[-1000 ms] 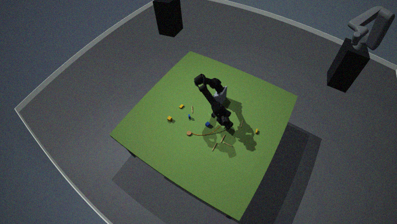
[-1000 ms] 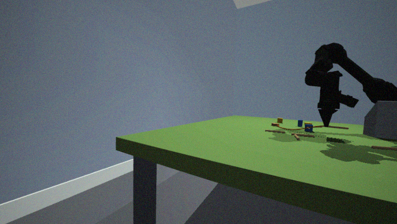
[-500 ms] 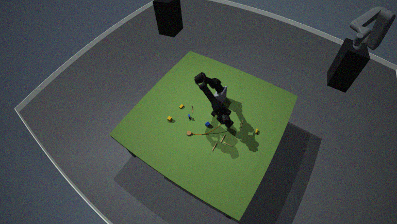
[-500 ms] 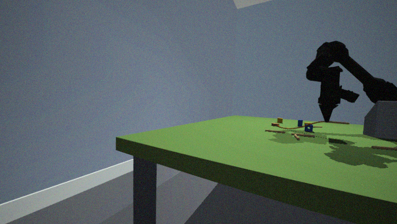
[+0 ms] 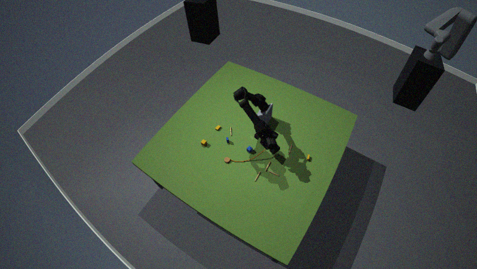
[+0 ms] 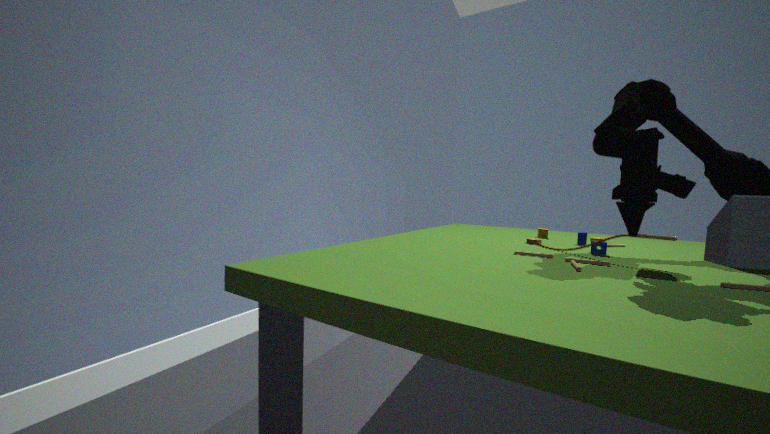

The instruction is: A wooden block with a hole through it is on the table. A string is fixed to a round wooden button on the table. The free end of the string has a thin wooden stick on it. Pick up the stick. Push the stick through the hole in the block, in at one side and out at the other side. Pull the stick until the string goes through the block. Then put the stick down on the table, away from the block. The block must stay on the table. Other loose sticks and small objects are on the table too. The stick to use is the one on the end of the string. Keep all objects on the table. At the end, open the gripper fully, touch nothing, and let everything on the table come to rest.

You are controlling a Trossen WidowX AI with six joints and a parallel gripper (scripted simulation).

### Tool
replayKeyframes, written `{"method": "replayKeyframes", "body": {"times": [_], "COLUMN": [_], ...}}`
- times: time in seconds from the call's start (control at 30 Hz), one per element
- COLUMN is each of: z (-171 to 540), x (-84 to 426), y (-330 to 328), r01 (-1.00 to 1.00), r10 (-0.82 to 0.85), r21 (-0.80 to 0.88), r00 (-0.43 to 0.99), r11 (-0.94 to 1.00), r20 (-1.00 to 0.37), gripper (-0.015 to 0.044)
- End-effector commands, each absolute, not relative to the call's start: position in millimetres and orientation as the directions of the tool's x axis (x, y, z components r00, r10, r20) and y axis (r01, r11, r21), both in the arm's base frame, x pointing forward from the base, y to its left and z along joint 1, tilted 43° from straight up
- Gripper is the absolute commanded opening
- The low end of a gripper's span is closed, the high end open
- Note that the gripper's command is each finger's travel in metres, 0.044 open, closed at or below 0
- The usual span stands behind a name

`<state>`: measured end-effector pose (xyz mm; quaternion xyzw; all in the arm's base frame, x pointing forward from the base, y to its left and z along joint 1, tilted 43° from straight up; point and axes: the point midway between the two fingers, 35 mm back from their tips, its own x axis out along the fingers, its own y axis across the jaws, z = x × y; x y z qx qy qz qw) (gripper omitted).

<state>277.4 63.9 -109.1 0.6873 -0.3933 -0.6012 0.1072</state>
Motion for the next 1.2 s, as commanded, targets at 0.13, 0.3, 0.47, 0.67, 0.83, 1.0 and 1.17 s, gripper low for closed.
{"method": "replayKeyframes", "body": {"times": [0.13,0.3,0.47,0.67,0.83,1.0,1.17], "z": [-108,-107,-106,-105,-105,-104,-103], "x": [285,289,293,298,302,307,311], "y": [63,63,62,62,61,60,59], "r01": [-0.647,-0.776,-0.878,-0.961,-0.995,-0.995,-0.962], "r10": [-0.668,-0.668,-0.668,-0.667,-0.667,-0.666,-0.665], "r21": [0.524,0.439,0.339,0.205,0.085,-0.038,-0.159], "r00": [-0.031,-0.030,-0.030,-0.029,-0.029,-0.030,-0.030], "r11": [-0.553,-0.454,-0.339,-0.186,-0.051,0.087,0.221], "r20": [-0.743,-0.744,-0.744,-0.744,-0.745,-0.746,-0.746], "gripper": [0.0000,0.0000,0.0000,0.0000,0.0000,0.0000,0.0000]}}
